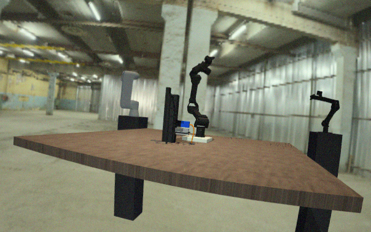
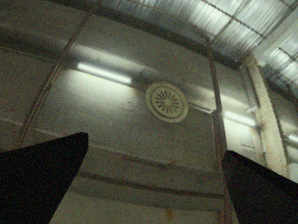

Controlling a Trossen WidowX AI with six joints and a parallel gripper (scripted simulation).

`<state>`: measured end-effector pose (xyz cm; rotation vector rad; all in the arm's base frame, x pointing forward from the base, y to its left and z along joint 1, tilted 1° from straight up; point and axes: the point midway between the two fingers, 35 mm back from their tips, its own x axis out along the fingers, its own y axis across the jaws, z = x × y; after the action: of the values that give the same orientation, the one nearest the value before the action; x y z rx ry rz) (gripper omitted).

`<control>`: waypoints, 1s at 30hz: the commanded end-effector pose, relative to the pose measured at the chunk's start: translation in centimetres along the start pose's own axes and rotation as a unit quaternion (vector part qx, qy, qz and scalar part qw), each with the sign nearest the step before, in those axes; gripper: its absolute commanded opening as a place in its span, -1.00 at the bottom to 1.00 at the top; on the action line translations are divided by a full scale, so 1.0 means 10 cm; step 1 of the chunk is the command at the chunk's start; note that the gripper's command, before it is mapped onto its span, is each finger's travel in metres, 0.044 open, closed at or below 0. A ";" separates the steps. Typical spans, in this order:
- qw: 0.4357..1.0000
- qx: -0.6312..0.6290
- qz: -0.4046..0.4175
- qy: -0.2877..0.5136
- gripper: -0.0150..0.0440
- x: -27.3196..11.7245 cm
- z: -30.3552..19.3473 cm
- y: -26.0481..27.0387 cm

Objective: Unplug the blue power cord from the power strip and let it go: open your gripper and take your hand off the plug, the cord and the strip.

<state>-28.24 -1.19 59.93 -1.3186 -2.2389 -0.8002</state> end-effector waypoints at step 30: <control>0.757 0.342 0.534 0.155 0.05 -1.27 0.74 4.13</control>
<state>9.26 11.03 60.04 -1.5470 -1.1400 0.1364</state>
